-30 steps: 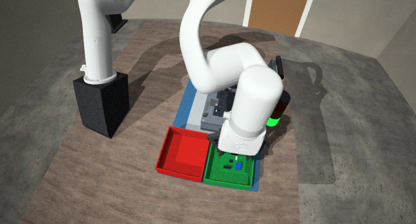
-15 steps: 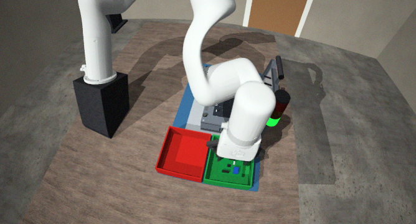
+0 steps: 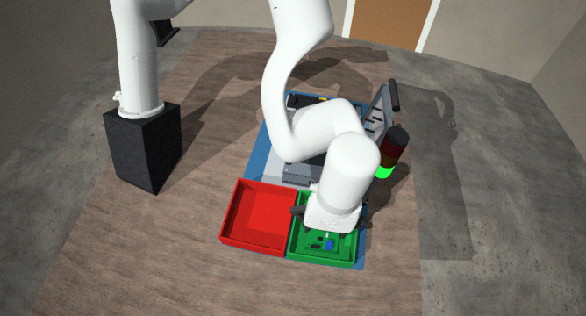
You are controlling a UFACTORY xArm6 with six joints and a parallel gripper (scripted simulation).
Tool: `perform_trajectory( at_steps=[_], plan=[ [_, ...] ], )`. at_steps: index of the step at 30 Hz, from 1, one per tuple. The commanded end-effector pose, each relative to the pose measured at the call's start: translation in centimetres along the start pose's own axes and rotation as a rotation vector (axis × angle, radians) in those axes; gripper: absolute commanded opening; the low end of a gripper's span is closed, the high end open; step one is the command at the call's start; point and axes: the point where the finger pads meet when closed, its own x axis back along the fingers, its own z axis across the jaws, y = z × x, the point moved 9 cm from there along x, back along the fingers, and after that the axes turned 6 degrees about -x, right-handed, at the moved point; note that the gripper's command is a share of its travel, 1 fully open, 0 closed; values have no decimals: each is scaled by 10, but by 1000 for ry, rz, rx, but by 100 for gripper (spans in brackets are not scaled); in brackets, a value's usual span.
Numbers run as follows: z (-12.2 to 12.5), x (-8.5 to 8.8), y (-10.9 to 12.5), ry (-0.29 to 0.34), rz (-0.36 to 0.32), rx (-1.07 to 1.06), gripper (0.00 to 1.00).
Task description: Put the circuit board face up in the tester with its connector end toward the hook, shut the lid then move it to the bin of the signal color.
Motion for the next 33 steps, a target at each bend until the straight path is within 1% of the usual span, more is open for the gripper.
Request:
perform_trajectory(
  at_steps=[1,33],
  plan=[
    [2,-3,0,4,-1,1,79],
    [2,-6,0,4,-1,1,79]
  ],
)
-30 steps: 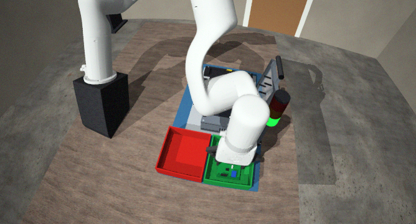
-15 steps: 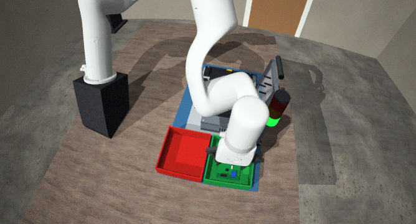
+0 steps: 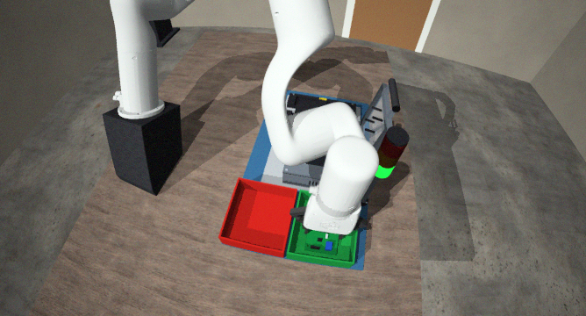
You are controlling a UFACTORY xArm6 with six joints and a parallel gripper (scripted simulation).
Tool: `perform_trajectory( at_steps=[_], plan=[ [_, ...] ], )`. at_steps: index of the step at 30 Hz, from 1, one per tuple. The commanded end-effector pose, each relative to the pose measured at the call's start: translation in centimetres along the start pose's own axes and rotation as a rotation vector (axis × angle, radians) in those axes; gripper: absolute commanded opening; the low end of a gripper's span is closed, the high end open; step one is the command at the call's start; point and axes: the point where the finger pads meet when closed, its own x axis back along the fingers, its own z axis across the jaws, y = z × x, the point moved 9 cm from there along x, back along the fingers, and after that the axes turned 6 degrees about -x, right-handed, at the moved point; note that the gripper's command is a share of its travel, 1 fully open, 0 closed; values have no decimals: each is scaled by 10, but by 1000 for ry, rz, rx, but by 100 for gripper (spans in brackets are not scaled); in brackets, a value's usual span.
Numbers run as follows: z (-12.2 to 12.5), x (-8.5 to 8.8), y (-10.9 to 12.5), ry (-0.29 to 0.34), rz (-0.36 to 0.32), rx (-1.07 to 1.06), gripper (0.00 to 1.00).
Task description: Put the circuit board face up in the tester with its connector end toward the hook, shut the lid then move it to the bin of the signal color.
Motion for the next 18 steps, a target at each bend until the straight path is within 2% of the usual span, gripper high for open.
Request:
perform_trajectory(
  at_steps=[1,18],
  plan=[
    [1,2,0,4,-1,1,79],
    [1,0,0,4,-1,1,79]
  ],
)
